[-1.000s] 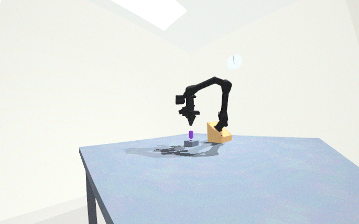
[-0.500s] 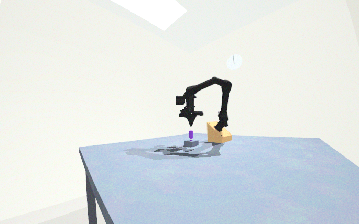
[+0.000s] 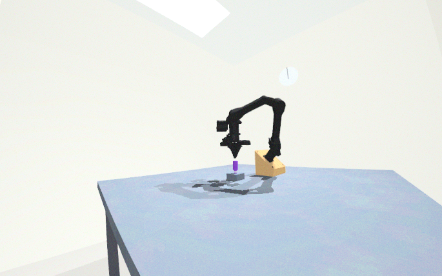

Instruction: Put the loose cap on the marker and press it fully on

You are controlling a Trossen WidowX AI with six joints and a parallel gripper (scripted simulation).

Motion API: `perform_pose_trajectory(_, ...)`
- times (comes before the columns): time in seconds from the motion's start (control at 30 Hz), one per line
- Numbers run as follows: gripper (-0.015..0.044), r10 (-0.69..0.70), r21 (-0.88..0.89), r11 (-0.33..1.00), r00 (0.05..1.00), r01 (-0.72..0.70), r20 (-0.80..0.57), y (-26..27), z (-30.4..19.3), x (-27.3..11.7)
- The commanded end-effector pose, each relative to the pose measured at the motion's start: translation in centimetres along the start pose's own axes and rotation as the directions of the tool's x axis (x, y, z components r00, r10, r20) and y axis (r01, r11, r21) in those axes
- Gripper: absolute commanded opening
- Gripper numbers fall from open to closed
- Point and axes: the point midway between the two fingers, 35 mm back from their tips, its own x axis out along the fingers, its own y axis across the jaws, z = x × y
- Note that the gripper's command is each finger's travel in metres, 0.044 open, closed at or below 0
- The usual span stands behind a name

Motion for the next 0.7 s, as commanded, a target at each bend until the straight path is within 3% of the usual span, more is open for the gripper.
perform_pose_trajectory(0.0,0.0000,0.006,0.005,1.000,1.000,-0.006,0.002,0.1,-0.1,0.7)
perform_pose_trajectory(0.67,0.0000,0.000,0.001,1.000,1.000,0.000,0.009,0.0,0.2,2.0)
